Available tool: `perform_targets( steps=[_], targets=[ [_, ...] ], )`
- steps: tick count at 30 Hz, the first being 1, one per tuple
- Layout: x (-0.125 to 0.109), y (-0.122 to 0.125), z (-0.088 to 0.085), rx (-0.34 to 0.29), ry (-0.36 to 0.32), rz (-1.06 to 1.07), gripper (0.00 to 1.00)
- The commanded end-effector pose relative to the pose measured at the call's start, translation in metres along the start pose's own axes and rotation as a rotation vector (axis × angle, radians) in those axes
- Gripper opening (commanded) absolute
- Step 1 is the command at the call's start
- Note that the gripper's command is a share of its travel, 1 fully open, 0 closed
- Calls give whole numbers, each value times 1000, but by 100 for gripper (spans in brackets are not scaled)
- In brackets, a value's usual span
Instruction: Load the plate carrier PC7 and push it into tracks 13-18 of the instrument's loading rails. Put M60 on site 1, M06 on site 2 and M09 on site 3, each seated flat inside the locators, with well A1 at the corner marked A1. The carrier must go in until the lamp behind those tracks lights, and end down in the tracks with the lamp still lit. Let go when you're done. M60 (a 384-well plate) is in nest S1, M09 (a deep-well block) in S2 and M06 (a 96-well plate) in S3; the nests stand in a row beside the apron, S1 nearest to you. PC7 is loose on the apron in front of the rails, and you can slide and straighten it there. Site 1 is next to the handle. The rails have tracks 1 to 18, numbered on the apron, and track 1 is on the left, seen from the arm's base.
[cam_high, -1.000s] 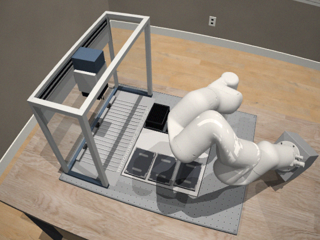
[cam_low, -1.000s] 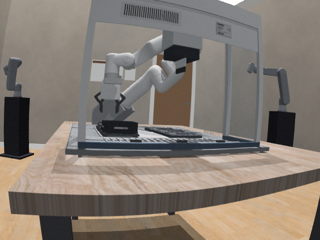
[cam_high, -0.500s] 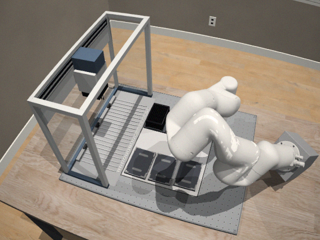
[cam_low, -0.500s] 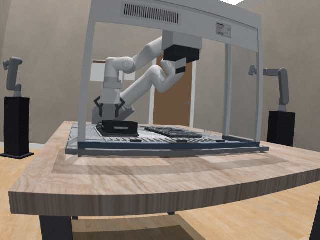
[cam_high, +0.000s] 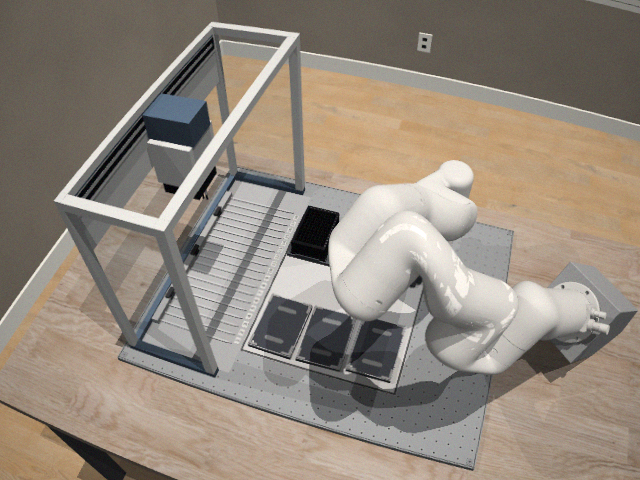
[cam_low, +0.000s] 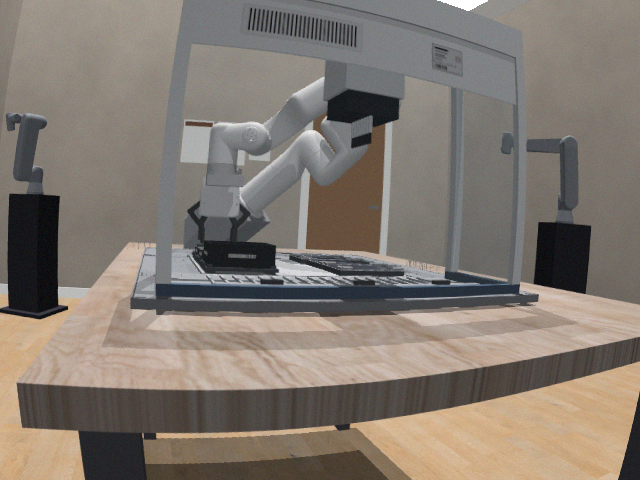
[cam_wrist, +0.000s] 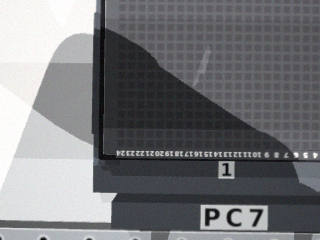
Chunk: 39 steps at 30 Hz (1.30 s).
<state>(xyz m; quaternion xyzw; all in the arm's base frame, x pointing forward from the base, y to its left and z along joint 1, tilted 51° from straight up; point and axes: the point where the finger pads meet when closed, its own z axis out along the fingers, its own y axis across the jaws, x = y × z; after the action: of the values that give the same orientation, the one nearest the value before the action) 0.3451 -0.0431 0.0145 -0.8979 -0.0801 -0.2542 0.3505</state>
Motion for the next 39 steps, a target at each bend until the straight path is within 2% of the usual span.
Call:
perform_targets(
  steps=[1, 39],
  targets=[
    [1, 1, 2, -2, 2, -1, 82],
    [1, 1, 20, -2, 2, -1, 82]
  ],
)
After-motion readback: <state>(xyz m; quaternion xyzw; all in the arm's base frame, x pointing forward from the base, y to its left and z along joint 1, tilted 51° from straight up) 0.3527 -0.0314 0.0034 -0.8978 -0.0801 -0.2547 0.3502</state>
